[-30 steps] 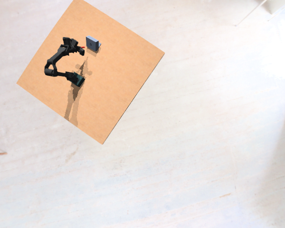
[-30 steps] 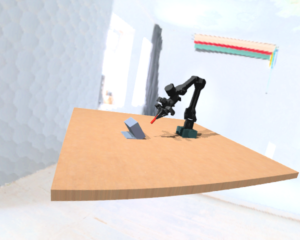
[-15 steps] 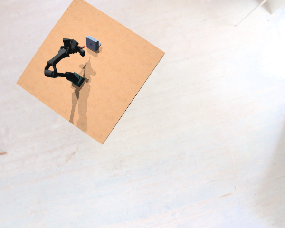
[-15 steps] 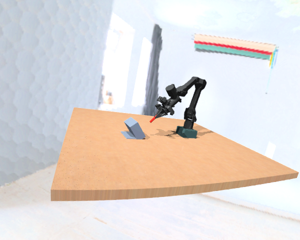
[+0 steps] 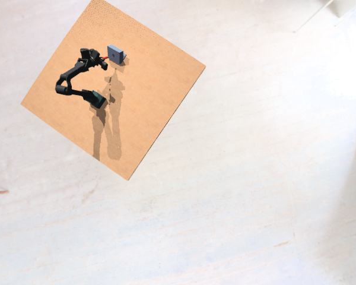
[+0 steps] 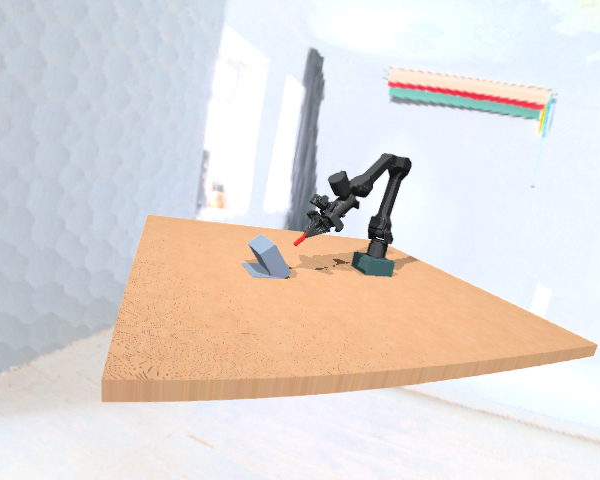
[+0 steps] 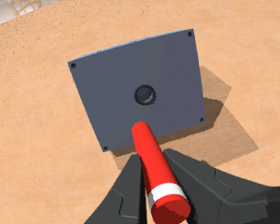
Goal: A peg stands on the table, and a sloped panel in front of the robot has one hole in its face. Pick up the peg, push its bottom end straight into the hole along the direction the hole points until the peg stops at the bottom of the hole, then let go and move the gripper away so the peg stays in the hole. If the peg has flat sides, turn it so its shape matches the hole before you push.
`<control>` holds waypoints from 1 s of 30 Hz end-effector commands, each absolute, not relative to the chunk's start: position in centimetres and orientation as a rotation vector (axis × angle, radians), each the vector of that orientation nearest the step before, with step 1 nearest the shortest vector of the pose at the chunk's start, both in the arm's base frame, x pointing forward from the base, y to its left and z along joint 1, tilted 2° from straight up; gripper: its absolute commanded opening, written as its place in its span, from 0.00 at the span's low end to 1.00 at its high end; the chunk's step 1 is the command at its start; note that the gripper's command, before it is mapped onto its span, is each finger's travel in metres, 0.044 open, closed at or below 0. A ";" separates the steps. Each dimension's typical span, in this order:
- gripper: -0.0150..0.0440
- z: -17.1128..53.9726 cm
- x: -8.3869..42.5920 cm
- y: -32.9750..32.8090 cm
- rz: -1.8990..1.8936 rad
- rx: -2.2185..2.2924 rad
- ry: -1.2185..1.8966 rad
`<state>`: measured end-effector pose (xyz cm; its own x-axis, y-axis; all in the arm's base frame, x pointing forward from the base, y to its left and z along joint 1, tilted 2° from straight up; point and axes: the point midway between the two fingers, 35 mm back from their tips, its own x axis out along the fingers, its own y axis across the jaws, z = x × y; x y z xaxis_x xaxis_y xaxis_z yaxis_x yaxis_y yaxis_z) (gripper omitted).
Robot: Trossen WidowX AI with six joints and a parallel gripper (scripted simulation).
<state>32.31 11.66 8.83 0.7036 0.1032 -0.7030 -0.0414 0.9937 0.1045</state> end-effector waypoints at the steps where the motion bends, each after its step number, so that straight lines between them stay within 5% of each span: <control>1: 0.25 8.5 32.7 11.5 0.067 0.099 0.772; 30: 0.25 6.9 34.6 10.8 0.045 0.152 0.683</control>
<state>34.47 10.96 7.28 0.7700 0.0989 -0.6304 0.0079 0.9864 0.1644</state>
